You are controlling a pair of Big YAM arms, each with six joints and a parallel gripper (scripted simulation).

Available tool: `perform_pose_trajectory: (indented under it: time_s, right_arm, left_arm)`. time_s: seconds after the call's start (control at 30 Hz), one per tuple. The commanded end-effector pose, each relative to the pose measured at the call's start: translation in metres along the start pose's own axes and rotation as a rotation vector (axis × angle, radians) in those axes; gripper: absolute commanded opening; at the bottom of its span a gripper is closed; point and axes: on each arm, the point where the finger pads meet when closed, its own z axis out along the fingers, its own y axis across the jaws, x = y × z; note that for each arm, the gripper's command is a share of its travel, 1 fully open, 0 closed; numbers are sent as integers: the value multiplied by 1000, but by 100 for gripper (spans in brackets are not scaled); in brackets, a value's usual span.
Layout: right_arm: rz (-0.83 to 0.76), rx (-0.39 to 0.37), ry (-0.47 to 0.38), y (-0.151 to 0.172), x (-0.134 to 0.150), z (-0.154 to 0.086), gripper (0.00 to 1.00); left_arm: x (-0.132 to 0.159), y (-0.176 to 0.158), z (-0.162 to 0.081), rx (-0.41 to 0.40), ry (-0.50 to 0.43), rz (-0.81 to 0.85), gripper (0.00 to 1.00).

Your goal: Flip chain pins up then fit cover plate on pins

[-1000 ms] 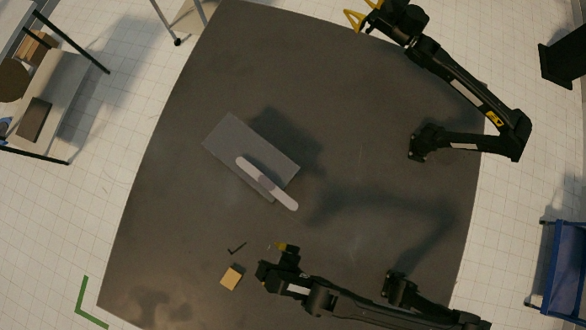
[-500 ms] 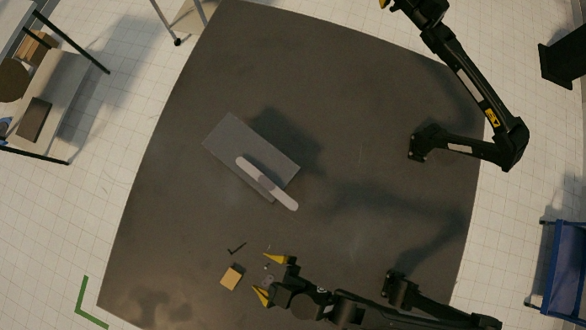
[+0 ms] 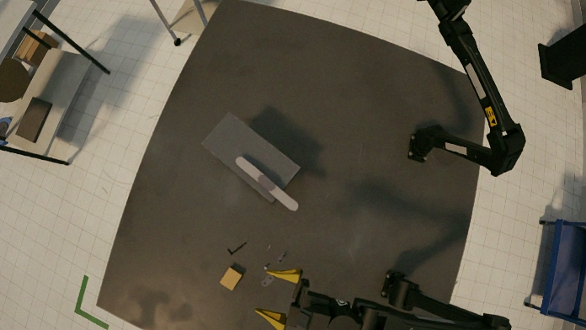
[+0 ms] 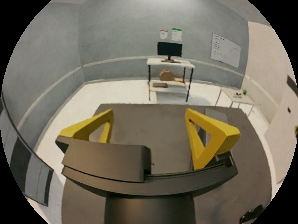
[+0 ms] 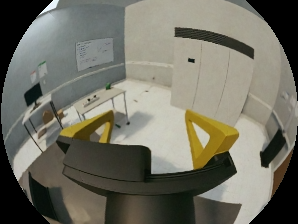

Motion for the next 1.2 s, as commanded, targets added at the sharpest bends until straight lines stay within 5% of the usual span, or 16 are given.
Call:
perform_pose_trajectory:
  time_s: [0.0, 0.17, 0.2, 0.33, 1.1, 1.13, 1.17]
  right_arm:
    - [-8, 45, -91, -25, -55, 0, 100]
    - [-9, 34, -91, -19, -56, -2, 100]
    - [-3, 48, -87, -26, -54, -2, 100]
    - [-3, 52, -89, -27, -54, -3, 100]
    - [-1, 44, -25, -21, -15, -4, 100]
    - [-1, 43, -23, -21, -13, -5, 100]
    - [-1, 43, -19, -21, -10, -5, 100]
  left_arm:
    - [-41, 10, -17, -24, -114, -9, 100]
    - [-29, 5, -14, -16, -98, -6, 100]
    - [-68, 9, -26, -25, -170, -6, 100]
    - [-50, 6, -15, -15, -127, -3, 100]
    - [-73, 7, -18, -21, -157, -8, 100]
    - [-73, 7, -18, -21, -156, -8, 53]
    - [-73, 7, -18, -21, -156, -7, 53]
